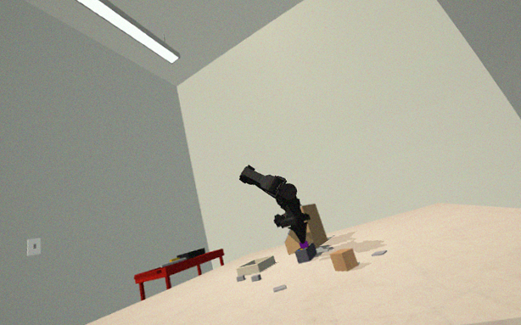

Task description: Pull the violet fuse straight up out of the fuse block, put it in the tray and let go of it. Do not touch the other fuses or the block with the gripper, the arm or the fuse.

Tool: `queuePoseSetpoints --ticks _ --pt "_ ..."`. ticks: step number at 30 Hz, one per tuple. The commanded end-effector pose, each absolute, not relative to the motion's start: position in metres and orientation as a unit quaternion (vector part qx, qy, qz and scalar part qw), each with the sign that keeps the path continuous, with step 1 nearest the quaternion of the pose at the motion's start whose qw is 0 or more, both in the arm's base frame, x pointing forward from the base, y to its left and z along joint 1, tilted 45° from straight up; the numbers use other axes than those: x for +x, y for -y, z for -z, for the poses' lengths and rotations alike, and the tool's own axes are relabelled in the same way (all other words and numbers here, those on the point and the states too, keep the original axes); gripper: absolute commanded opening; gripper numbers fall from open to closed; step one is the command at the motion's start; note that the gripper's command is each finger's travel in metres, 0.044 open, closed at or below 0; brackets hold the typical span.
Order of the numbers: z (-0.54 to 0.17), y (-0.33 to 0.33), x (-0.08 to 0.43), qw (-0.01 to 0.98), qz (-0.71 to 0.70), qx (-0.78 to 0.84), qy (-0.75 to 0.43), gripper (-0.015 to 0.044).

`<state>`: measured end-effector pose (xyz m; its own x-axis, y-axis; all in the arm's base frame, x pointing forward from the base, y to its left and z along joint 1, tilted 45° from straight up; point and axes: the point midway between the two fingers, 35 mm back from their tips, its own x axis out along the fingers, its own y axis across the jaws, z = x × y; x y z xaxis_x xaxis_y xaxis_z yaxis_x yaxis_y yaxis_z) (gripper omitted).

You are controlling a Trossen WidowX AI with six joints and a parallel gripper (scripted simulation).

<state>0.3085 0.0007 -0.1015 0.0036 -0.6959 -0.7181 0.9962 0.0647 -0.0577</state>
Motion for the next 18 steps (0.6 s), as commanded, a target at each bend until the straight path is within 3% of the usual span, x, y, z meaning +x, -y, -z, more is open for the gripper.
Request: queuePoseSetpoints --ticks 1,18 --pt "0.1001 -0.0027 0.3092 0.662 0.638 0.251 -0.302 0.0" --pt "0.094 -0.0085 0.3089 0.663 0.638 0.25 -0.303 0.0"
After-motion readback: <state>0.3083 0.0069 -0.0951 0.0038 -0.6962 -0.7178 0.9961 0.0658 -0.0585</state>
